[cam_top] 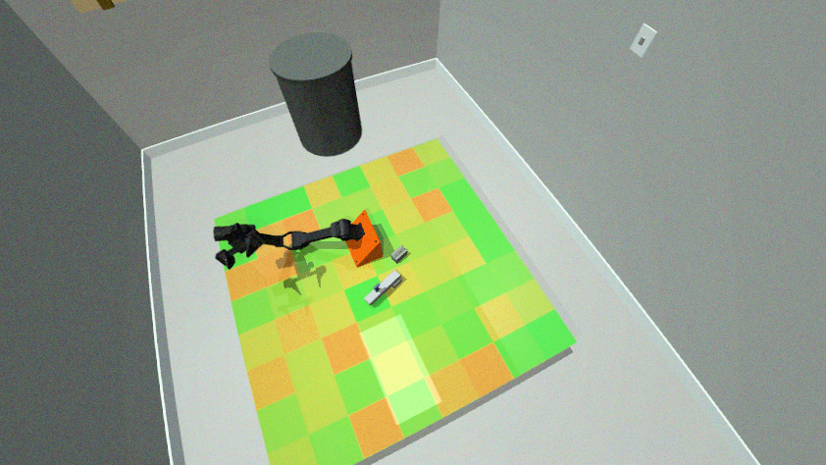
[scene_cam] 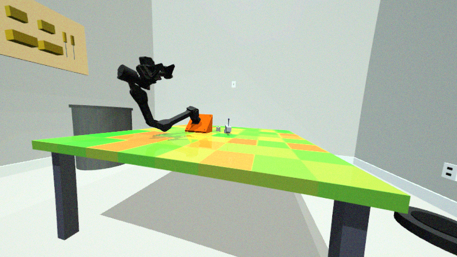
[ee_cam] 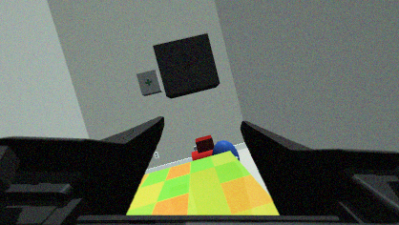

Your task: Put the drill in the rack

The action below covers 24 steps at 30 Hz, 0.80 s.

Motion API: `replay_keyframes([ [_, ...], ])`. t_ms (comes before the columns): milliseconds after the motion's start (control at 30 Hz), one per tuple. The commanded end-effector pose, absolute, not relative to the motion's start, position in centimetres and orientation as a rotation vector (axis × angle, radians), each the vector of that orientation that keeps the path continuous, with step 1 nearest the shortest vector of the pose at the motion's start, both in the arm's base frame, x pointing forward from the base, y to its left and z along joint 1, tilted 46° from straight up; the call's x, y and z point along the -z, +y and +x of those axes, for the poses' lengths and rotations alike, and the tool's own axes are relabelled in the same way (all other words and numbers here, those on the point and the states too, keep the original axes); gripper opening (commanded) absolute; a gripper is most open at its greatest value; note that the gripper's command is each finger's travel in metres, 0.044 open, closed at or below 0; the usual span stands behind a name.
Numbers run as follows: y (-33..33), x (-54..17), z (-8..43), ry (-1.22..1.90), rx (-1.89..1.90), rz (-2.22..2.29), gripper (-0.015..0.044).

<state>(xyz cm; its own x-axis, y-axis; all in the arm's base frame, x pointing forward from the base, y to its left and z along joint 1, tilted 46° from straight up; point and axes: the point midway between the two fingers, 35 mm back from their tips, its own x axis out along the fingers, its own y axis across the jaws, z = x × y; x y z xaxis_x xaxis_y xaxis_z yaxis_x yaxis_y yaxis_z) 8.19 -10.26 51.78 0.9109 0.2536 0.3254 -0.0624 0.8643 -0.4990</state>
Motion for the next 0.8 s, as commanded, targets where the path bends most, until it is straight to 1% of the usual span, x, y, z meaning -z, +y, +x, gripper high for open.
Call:
replay_keyframes([
  [0, -10.3, -51.8, 8.2, -0.395, -0.17, -0.502, 0.0374],
  [300, -9.6, -51.7, 8.3, -0.391, -0.184, -0.491, 0.0138],
  [467, -3.0, -50.9, 10.7, -0.268, -0.235, -0.55, 0.0006],
  [633, 2.7, -49.1, 13.6, -0.133, -0.252, -0.609, 0.0],
  [767, 6.9, -46.1, 16.9, 0.033, -0.251, -0.68, 0.0],
])
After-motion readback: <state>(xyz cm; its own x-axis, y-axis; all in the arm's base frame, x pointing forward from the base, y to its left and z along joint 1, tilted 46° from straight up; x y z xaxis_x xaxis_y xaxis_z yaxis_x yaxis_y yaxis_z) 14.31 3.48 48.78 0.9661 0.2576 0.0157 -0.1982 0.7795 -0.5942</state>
